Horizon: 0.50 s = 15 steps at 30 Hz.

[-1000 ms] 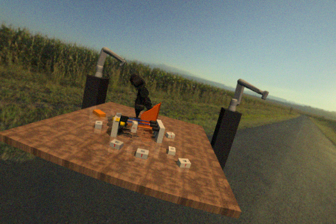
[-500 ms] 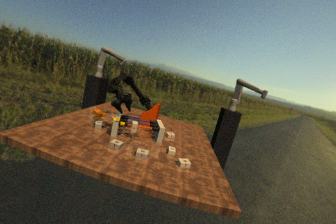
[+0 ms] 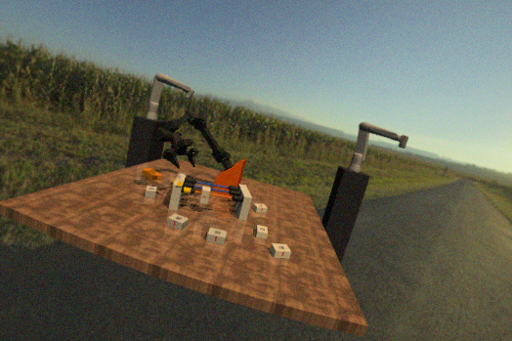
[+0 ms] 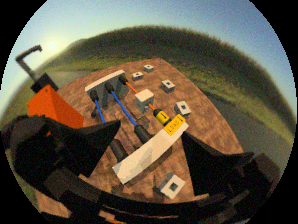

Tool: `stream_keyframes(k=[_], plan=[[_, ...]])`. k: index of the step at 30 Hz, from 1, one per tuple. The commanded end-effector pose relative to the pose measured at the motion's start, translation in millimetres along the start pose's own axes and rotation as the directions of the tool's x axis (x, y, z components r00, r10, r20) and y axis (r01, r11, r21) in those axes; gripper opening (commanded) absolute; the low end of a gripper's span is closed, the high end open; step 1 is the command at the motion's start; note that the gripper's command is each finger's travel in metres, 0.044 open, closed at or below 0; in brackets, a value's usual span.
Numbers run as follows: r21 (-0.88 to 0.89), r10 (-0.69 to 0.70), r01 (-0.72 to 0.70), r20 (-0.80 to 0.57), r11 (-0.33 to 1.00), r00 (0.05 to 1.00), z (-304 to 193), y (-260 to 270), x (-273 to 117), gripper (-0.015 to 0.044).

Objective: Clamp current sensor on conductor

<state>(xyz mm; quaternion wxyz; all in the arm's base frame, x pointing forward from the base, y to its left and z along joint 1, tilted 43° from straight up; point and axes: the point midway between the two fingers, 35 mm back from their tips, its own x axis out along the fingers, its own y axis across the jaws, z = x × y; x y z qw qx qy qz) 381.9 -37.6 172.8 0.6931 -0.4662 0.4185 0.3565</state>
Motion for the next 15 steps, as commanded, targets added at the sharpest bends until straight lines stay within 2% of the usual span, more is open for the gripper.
stream_keyframes(k=[1, 10, 14, 15], plan=[[0.0, -0.005, 0.005, -0.003, 1.0, 1.0, -1, -1, -1, 0.044], [-0.006, 0.002, -0.002, -0.011, 1.0, 1.0, 0, -1, 0, 0.044], [-0.132, 0.114, -0.142, -0.203, 0.981, 0.973, 18, 7, 36, 0.044], [-0.038, 0.043, -0.047, -0.095, 0.998, 0.995, 1, 0, 11, 0.044]])
